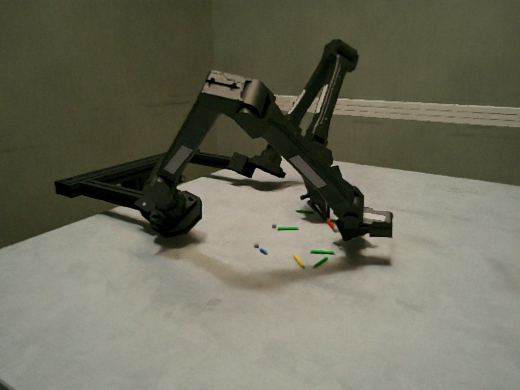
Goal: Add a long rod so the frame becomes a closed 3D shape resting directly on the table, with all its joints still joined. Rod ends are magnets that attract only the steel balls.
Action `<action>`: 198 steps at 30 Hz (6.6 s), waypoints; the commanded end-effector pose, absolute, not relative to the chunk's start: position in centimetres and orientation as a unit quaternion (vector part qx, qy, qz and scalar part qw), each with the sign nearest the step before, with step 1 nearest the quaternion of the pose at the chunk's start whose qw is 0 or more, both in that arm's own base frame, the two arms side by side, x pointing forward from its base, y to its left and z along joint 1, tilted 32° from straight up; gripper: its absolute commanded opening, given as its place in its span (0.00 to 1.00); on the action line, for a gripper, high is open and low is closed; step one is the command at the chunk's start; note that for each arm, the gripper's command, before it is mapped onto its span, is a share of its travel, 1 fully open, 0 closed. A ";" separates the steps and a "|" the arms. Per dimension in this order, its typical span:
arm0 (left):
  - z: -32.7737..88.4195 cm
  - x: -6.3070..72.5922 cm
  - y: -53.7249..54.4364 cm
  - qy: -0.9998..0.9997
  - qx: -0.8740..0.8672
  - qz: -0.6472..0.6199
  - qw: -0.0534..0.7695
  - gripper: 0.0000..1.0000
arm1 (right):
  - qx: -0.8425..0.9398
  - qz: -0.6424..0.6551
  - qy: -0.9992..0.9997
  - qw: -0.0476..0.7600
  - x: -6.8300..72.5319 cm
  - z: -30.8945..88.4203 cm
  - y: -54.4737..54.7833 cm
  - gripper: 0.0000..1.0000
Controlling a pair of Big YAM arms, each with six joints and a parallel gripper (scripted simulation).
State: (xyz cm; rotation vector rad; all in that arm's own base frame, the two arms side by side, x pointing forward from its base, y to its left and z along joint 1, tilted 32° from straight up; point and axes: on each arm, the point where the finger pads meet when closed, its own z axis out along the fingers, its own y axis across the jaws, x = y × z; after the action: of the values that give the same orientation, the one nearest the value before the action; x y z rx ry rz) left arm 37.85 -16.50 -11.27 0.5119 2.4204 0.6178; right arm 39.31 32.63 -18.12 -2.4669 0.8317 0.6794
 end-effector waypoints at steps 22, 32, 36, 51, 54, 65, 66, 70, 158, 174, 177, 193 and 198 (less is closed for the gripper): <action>-7.8 39.5 -19.9 0.903 0.185 0.214 0.323 0.00 | -0.895 0.241 0.297 0.231 40.3 -17.9 33.3 0.00; -7.3 39.0 -20.1 0.905 0.189 0.220 0.311 0.00 | -0.895 0.241 0.297 0.231 40.3 -17.9 33.3 0.00; -7.9 38.9 -19.6 0.907 0.189 0.225 0.303 0.00 | -0.895 0.241 0.297 0.231 40.3 -17.9 33.3 0.00; -7.3 39.4 -20.3 0.903 0.188 0.216 0.320 0.00 | -0.895 0.241 0.297 0.231 40.3 -17.9 33.3 0.00; -6.5 39.7 -20.9 0.903 0.182 0.209 0.329 0.00 | -0.895 0.241 0.297 0.231 40.3 -17.9 33.3 0.00; -5.3 40.5 -21.8 0.903 0.182 0.210 0.327 0.00 | -0.895 0.241 0.297 0.231 40.3 -17.9 33.3 0.00; -5.3 40.5 -21.8 0.903 0.183 0.211 0.325 0.00 | -0.895 0.241 0.297 0.231 40.3 -17.9 33.3 0.00; -5.8 40.5 -21.6 0.905 0.185 0.216 0.317 0.00 | -0.895 0.241 0.297 0.231 40.3 -17.9 33.3 0.00; -4.5 46.7 -23.5 0.906 0.195 0.228 0.300 0.00 | -0.895 0.241 0.297 0.231 40.3 -17.9 33.3 0.00; -3.0 44.7 -24.1 0.906 0.193 0.224 0.305 0.41 | -0.895 0.241 0.297 0.231 40.3 -17.9 33.3 0.00; -3.0 44.8 -24.2 0.906 0.193 0.223 0.305 0.41 | -0.895 0.241 0.297 0.231 40.3 -17.9 33.3 0.00; -1.3 42.6 -24.3 0.908 0.188 0.229 0.296 0.64 | -0.894 0.234 0.298 0.238 41.5 -15.8 31.8 0.18; -1.3 42.6 -24.3 0.908 0.188 0.229 0.296 0.64 | -0.894 0.234 0.298 0.238 41.9 -14.5 30.9 0.15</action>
State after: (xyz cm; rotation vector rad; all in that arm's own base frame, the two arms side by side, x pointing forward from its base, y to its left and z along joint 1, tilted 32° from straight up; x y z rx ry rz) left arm 42.27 -24.29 -1.35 0.5224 2.4097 0.6068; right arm 39.98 31.67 -16.69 -2.4665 0.8340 0.6821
